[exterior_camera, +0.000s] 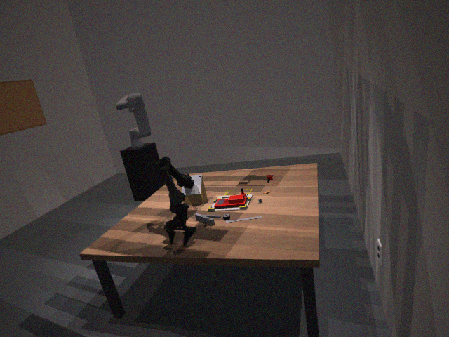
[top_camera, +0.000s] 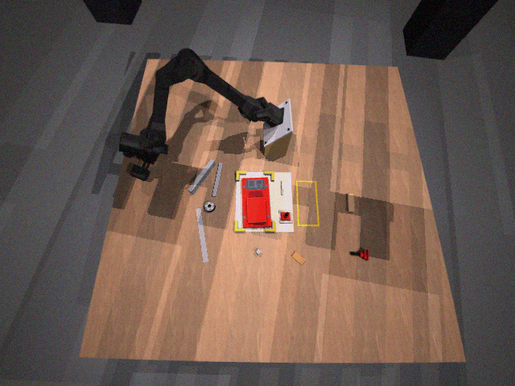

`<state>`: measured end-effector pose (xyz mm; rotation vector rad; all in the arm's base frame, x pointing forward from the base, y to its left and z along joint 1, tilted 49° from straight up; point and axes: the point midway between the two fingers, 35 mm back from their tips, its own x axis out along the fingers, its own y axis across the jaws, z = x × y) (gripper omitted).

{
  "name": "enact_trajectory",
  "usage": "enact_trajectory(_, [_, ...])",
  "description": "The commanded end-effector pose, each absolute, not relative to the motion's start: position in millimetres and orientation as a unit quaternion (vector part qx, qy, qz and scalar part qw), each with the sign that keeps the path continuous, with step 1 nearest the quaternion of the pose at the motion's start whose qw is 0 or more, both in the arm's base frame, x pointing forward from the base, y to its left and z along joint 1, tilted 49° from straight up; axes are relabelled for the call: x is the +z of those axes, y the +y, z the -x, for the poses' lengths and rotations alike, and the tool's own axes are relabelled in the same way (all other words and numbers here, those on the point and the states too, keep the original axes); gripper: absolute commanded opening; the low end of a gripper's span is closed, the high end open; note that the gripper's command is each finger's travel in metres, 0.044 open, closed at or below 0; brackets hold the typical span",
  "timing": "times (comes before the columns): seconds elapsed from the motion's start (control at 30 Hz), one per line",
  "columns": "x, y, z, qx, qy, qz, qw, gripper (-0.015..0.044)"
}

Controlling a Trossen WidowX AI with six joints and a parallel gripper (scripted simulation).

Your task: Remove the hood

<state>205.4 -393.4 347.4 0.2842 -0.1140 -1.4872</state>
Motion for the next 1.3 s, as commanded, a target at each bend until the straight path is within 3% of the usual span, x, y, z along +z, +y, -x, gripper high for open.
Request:
enact_trajectory(0.0, [336,-377,-238,-0.654,0.001,-0.116,0.748,0.044])
enact_trajectory(0.67, [247,-270,-353,-0.538,0.197,-0.091,0.814,0.044])
enact_trajectory(1.27, [146,-137,-391,-0.402,0.437,0.056,0.803,0.044])
